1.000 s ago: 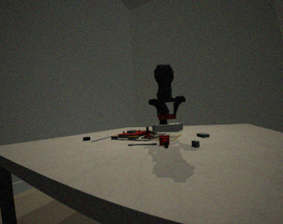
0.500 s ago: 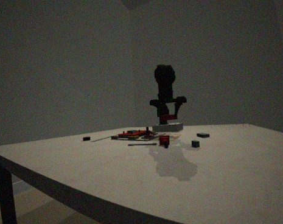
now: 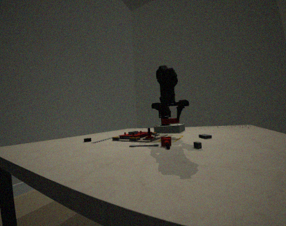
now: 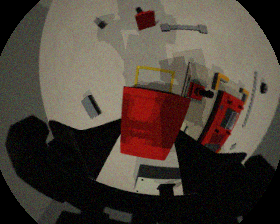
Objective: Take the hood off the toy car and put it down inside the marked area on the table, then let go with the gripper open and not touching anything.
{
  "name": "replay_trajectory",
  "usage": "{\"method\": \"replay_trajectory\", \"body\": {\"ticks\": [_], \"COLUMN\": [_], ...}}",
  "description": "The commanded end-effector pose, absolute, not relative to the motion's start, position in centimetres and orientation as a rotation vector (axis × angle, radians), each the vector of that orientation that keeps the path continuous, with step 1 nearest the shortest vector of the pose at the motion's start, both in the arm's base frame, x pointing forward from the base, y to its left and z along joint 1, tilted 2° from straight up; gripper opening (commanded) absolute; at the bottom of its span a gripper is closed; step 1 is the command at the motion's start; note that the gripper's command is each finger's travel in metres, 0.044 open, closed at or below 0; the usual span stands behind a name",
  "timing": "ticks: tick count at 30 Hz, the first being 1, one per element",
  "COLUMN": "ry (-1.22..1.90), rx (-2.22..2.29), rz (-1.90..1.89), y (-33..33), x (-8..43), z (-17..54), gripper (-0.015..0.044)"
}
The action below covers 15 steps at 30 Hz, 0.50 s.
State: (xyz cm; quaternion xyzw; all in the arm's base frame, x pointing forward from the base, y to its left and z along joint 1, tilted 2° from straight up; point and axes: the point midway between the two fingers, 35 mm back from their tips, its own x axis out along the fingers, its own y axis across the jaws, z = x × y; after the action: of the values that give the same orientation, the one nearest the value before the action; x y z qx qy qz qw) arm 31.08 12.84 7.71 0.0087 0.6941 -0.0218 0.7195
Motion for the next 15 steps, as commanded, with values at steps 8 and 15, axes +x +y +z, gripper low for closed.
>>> {"method": "replay_trajectory", "body": {"ticks": [8, 15], "ry": [1.544, 1.544], "rx": [0.022, 0.022], "rz": [-0.054, -0.054], "y": [12.8, 12.8], "x": [31.0, 31.0], "z": [6.3, 5.7], "gripper": [0.0, 0.0]}}
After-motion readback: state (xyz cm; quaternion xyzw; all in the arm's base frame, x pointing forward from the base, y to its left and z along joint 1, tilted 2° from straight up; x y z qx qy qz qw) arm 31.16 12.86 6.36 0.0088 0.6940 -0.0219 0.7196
